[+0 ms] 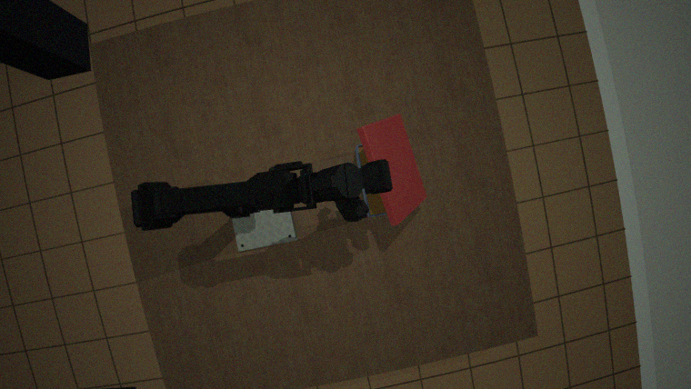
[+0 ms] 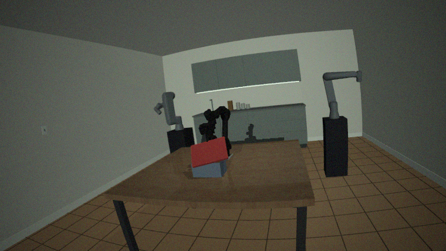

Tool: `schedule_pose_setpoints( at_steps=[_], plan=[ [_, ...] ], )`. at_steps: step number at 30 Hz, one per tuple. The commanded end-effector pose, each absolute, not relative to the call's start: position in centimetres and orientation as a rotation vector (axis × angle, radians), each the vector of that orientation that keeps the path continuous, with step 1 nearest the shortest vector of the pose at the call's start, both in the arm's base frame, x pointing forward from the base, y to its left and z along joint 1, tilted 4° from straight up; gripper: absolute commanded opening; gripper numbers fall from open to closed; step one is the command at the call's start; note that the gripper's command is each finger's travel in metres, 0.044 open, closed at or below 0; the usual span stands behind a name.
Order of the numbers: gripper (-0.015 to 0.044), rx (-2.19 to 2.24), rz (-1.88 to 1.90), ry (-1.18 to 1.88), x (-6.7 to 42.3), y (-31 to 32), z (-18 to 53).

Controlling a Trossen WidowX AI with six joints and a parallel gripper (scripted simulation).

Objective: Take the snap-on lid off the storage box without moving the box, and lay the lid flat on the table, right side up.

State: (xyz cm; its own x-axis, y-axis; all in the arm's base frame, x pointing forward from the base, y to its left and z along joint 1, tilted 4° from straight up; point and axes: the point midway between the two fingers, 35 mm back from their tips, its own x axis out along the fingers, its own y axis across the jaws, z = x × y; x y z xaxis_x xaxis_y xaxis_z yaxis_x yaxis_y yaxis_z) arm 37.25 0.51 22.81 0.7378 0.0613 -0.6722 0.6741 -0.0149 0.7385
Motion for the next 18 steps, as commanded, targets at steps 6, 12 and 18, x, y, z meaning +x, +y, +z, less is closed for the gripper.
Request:
schedule_pose_setpoints(
  at_steps=[6,12,18],
  plan=[
    [0.0,1.531,-0.517,0.609,37.5,0.5,24.8],
    [0.0,1.531,-0.517,0.609,37.5,0.5,25.2],
    [0.0,1.531,-0.517,0.609,37.5,0.5,25.2]
  ],
)
